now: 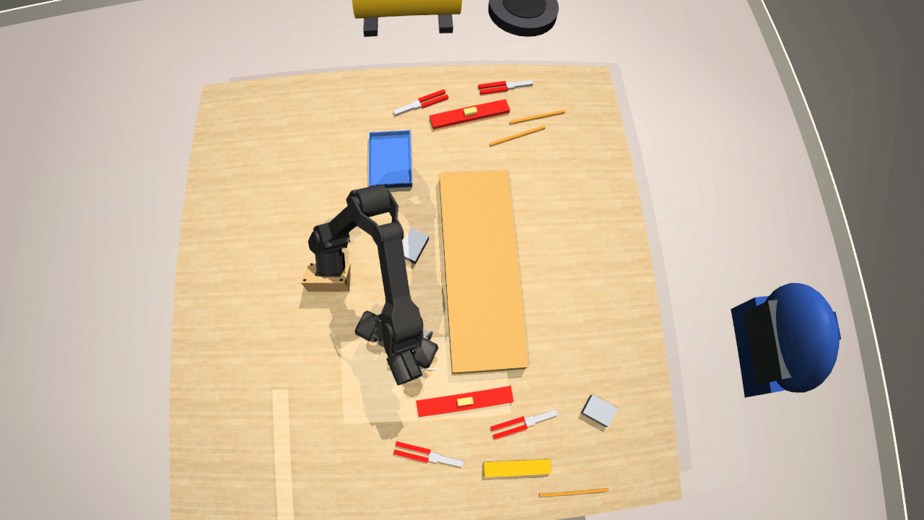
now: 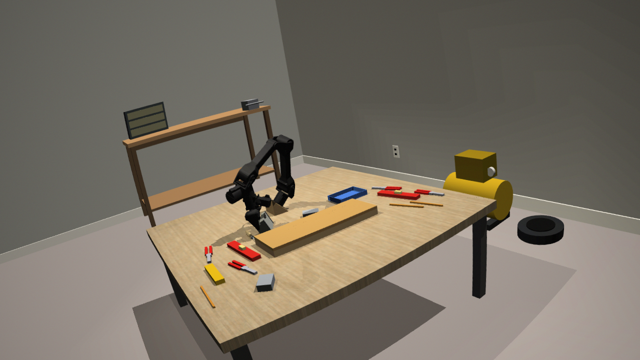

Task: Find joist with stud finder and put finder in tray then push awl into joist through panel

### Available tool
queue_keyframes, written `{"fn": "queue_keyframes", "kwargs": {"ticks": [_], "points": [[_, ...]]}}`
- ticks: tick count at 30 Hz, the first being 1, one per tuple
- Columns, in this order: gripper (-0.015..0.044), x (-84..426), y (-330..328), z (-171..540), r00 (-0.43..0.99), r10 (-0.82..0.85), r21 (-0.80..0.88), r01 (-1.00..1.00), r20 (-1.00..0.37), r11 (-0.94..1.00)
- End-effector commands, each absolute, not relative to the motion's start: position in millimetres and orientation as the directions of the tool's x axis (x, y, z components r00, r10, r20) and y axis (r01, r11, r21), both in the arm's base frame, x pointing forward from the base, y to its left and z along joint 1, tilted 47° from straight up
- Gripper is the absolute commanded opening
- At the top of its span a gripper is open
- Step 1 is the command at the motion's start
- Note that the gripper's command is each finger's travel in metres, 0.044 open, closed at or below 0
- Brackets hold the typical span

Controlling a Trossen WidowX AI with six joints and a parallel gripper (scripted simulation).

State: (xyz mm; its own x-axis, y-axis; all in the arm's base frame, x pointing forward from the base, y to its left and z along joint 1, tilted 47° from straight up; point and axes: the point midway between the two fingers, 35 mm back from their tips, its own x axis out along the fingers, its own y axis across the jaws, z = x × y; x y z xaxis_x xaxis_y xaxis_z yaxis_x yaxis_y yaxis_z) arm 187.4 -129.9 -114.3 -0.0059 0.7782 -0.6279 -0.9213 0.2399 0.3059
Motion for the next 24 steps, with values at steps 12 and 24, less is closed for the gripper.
{"fn": "queue_keyframes", "kwargs": {"ticks": [12, 24], "points": [[0.0209, 187.5, -131.6, -112.1, -0.004, 0.78, 0.31, -0.919, -0.625, 0.243], [0.0, 189.2, -147.3, -98.3, -0.004, 0.78, 0.31, -0.919, -0.626, 0.244]]}}
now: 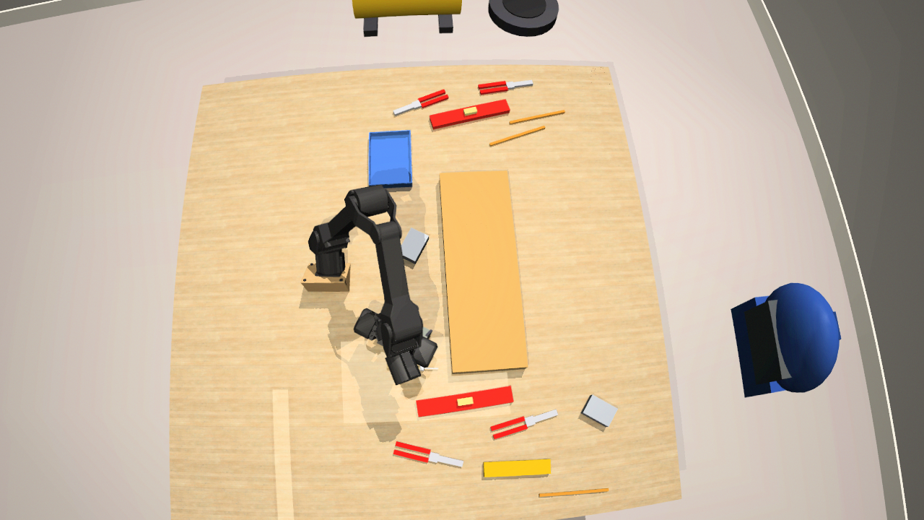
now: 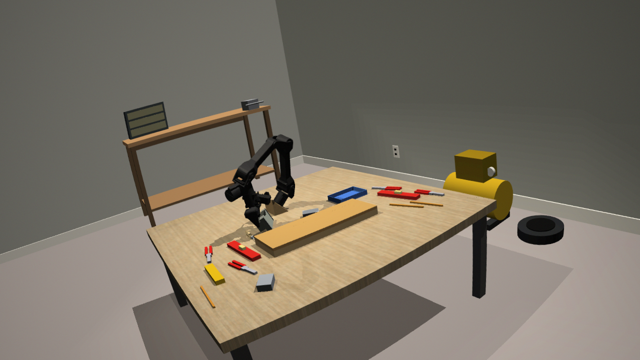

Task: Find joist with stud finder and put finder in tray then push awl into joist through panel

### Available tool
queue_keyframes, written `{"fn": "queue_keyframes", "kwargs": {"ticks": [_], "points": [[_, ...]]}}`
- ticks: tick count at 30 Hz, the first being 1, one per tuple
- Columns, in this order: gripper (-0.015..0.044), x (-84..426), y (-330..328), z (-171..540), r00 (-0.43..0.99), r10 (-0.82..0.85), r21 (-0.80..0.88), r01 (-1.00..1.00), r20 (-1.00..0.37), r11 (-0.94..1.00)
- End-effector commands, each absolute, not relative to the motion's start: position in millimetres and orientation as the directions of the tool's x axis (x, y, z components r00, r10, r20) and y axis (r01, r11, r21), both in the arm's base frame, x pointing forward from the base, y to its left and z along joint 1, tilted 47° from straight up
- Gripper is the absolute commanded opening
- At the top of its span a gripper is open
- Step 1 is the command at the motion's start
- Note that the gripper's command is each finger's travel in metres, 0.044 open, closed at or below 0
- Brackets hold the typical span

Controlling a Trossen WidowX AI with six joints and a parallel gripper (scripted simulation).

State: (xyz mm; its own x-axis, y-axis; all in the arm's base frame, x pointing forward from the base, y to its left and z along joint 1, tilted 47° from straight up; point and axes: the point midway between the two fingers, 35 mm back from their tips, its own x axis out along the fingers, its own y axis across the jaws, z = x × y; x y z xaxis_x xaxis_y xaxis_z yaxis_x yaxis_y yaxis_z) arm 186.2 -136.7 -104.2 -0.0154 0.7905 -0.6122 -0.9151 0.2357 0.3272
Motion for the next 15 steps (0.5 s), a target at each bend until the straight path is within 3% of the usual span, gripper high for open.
{"fn": "queue_keyframes", "kwargs": {"ticks": [1, 15], "points": [[0.0, 189.3, -148.6, -97.0, -0.004, 0.78, 0.31, -0.919, -0.626, 0.244], [0.0, 189.7, -166.4, -79.1, -0.005, 0.78, 0.31, -0.919, -0.626, 0.244]]}}
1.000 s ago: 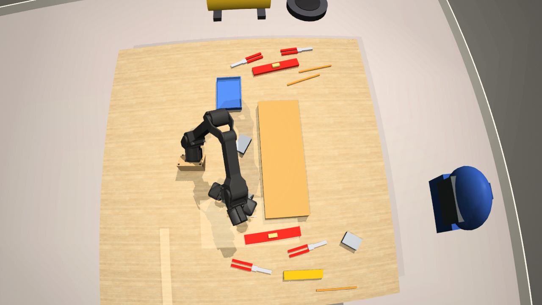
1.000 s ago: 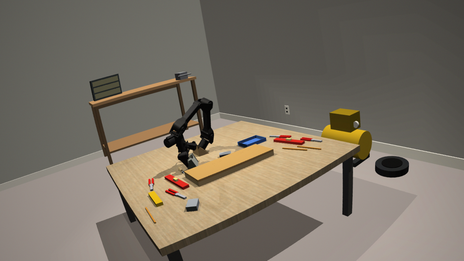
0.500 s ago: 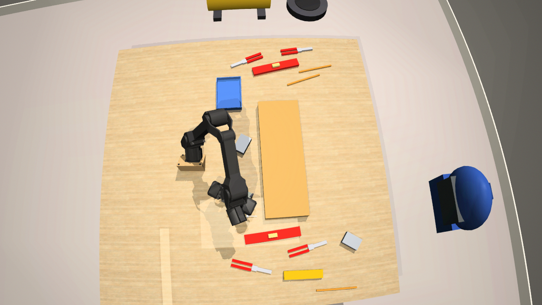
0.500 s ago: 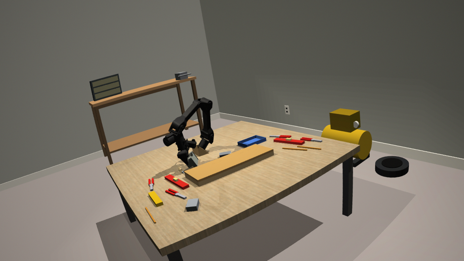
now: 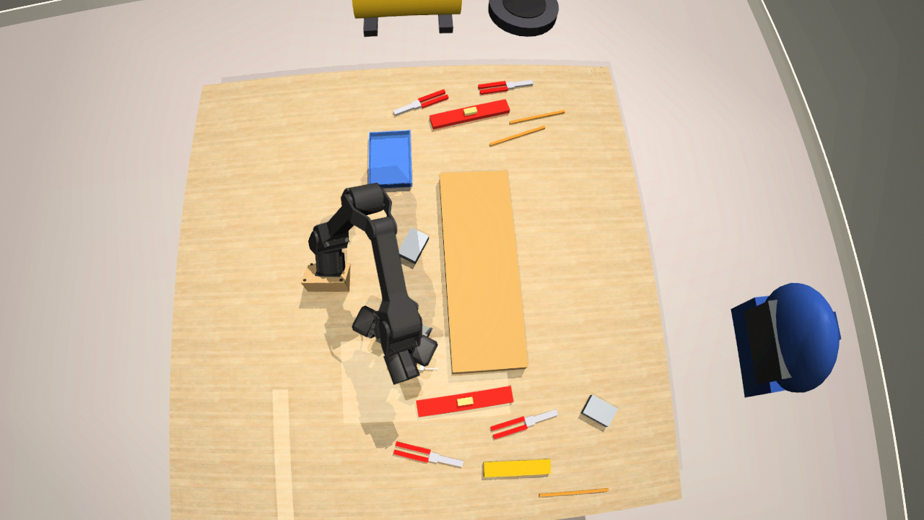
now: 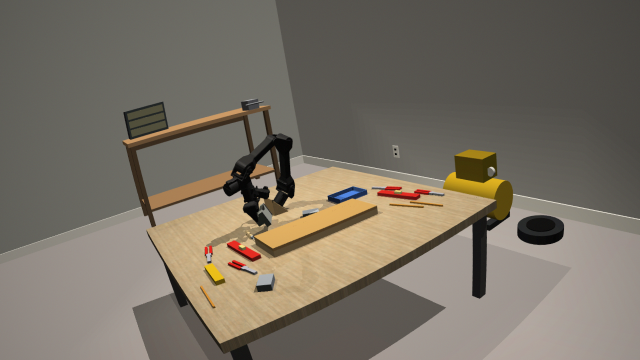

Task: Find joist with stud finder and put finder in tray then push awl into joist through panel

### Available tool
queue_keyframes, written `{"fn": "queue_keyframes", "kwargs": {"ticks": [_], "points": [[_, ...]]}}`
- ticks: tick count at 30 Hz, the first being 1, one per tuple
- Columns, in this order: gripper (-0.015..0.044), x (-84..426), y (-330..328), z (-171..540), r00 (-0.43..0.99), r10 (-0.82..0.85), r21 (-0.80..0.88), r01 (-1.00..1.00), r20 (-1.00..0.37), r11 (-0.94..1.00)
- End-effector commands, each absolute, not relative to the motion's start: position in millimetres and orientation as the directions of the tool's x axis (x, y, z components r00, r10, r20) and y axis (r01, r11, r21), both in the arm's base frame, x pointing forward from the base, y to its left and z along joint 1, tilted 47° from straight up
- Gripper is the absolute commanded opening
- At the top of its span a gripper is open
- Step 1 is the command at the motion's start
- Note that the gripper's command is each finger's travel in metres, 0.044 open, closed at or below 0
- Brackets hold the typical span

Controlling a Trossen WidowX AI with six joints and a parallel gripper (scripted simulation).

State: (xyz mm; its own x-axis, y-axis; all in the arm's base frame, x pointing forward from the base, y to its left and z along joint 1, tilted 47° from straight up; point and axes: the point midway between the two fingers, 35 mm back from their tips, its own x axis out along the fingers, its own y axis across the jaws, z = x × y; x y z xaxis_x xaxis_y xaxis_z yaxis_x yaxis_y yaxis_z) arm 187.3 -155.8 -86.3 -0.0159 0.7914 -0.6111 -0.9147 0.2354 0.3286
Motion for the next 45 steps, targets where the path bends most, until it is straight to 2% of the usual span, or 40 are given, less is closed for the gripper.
{"fn": "queue_keyframes", "kwargs": {"ticks": [1, 15, 45], "points": [[0.0, 189.7, -167.6, -77.8, -0.005, 0.78, 0.31, -0.919, -0.626, 0.244], [0.0, 189.5, -171.4, -73.1, -0.008, 0.776, 0.311, -0.919, -0.631, 0.243], [0.0, 190.4, -162.4, -72.1, -0.105, 0.647, 0.329, -0.914, -0.755, 0.236]]}}
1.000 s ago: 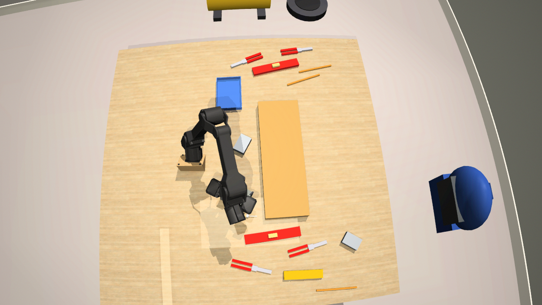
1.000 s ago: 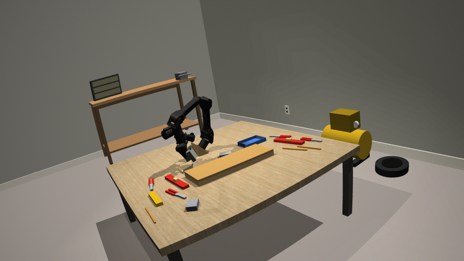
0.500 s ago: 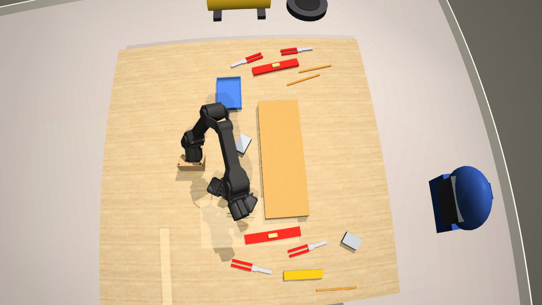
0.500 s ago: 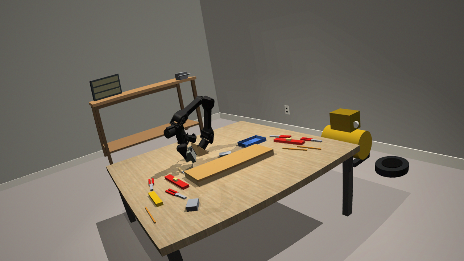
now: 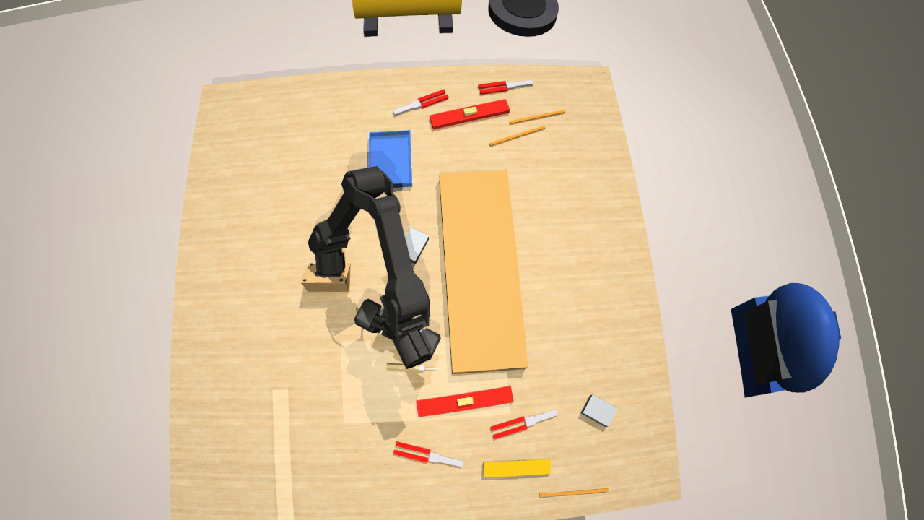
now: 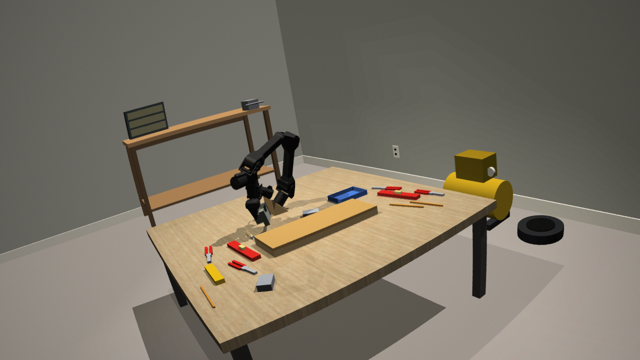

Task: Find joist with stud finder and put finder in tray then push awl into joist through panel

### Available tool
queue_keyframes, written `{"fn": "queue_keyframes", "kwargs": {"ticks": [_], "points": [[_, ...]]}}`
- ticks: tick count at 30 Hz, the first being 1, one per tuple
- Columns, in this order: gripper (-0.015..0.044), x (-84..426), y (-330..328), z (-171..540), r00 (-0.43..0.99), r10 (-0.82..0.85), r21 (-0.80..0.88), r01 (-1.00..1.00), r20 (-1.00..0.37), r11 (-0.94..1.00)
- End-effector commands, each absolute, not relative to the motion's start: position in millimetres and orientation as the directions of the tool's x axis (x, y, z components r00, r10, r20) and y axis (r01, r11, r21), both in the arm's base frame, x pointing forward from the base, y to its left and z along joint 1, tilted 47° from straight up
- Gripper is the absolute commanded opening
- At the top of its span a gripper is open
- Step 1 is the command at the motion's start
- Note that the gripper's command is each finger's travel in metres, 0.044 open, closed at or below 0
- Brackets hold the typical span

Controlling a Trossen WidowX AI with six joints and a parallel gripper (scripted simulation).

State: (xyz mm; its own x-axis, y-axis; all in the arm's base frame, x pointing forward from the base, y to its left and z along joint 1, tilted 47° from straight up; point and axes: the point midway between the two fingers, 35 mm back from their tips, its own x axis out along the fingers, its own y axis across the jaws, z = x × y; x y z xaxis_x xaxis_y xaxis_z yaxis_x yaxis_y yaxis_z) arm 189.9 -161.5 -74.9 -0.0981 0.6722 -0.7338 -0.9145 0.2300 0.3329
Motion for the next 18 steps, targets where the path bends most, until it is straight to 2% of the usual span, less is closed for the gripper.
{"fn": "queue_keyframes", "kwargs": {"ticks": [1, 18], "points": [[0.0, 190.5, -162.1, -72.0, -0.108, 0.641, 0.329, -0.914, -0.76, 0.236], [0.0, 191.8, -159.1, -70.6, -0.155, 0.549, 0.331, -0.913, -0.822, 0.238]]}}
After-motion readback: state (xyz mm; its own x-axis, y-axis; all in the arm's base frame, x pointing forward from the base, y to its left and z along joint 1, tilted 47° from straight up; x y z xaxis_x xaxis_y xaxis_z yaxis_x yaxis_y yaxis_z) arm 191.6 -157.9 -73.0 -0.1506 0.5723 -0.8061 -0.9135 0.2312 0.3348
